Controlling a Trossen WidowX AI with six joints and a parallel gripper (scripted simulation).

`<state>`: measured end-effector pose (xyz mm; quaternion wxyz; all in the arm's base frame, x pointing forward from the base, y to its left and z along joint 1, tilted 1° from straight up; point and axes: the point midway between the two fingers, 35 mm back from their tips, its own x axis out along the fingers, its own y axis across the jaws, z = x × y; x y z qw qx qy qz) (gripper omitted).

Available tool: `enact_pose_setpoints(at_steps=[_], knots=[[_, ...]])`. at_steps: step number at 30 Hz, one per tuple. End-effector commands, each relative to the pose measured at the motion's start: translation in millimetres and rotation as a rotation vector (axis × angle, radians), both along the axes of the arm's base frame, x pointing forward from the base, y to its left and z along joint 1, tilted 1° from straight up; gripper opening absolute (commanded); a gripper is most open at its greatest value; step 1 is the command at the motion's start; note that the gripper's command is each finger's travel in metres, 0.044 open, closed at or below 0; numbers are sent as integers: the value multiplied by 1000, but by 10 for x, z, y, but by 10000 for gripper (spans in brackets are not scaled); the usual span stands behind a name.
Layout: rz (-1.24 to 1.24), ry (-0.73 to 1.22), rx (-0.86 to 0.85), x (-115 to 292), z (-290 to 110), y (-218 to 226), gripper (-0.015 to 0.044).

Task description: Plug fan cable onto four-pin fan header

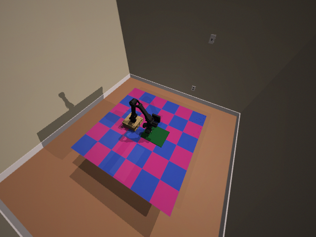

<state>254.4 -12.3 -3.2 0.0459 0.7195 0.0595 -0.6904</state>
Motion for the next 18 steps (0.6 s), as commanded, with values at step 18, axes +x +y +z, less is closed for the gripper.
enact_pose_setpoints(at_steps=[18], knots=[[0, 0, 1, 0, -64, 3, 131]])
